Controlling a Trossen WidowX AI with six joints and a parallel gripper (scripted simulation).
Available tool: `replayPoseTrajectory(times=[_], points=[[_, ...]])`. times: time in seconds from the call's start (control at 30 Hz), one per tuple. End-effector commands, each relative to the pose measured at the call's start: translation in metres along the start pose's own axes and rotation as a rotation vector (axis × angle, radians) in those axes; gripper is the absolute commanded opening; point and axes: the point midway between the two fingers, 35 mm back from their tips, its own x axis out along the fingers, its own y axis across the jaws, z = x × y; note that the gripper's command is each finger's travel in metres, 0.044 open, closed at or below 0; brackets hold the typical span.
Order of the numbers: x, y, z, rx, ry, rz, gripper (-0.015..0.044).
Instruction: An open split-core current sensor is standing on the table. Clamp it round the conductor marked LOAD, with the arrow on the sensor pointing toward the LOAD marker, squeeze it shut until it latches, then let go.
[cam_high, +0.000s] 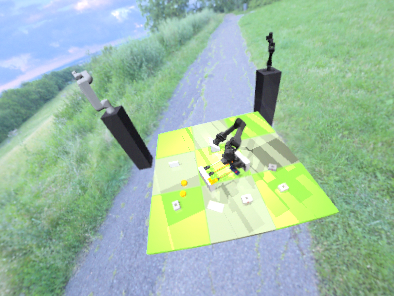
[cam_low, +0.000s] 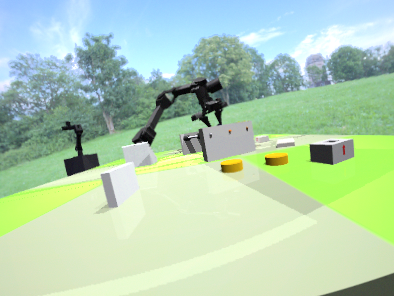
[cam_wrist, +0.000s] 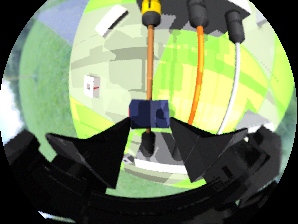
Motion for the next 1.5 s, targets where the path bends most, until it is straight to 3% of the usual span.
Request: replayPoseTrajectory(times=[0.0, 0.37, 1.07, 1.47], points=[[0.000, 0.000, 0.000, -0.003, 0.000, 0.000, 0.0000], [0.000, 0.002, 0.000, -0.002, -0.001, -0.017, 0.0000], [0.006, 0.014, -0.001, -0.001, 0.003, -0.249, 0.0000], [0.005, 0.012, -0.001, 0.006, 0.003, -0.207, 0.0315]])
